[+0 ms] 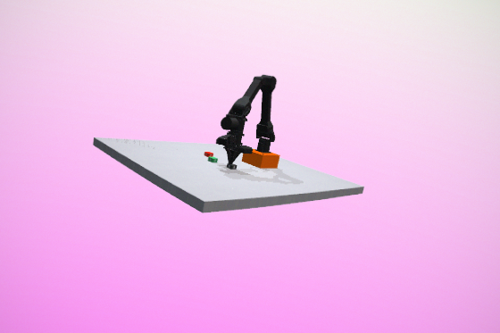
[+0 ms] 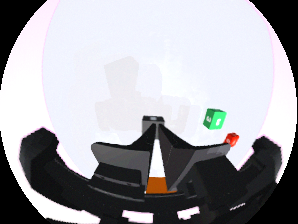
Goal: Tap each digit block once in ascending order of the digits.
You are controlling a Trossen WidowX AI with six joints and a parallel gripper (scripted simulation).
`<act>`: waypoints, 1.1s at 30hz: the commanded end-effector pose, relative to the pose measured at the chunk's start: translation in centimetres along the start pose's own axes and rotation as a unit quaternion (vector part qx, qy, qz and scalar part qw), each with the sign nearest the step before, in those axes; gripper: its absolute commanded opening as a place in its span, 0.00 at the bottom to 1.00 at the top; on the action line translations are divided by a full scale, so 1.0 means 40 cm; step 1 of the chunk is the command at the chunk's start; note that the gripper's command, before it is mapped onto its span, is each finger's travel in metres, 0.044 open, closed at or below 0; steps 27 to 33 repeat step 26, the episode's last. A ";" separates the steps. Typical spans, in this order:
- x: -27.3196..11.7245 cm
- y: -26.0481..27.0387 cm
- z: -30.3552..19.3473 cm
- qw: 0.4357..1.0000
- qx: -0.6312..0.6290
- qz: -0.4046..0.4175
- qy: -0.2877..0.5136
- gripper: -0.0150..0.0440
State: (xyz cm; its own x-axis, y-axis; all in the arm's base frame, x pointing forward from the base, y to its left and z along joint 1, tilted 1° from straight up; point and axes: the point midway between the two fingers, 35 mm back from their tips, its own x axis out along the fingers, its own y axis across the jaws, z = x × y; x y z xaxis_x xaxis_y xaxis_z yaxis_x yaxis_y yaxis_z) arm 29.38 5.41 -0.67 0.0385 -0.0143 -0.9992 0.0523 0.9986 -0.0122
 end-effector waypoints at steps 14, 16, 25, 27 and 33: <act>-0.159 0.162 -0.024 1.000 -0.006 -0.005 -0.010 0.64; -0.197 0.222 -0.047 1.000 -0.004 -0.002 -0.007 0.73; -0.275 0.330 -0.112 1.000 0.002 0.005 0.004 0.93; -0.275 0.330 -0.112 1.000 0.002 0.005 0.004 0.93; -0.275 0.330 -0.112 1.000 0.002 0.005 0.004 0.93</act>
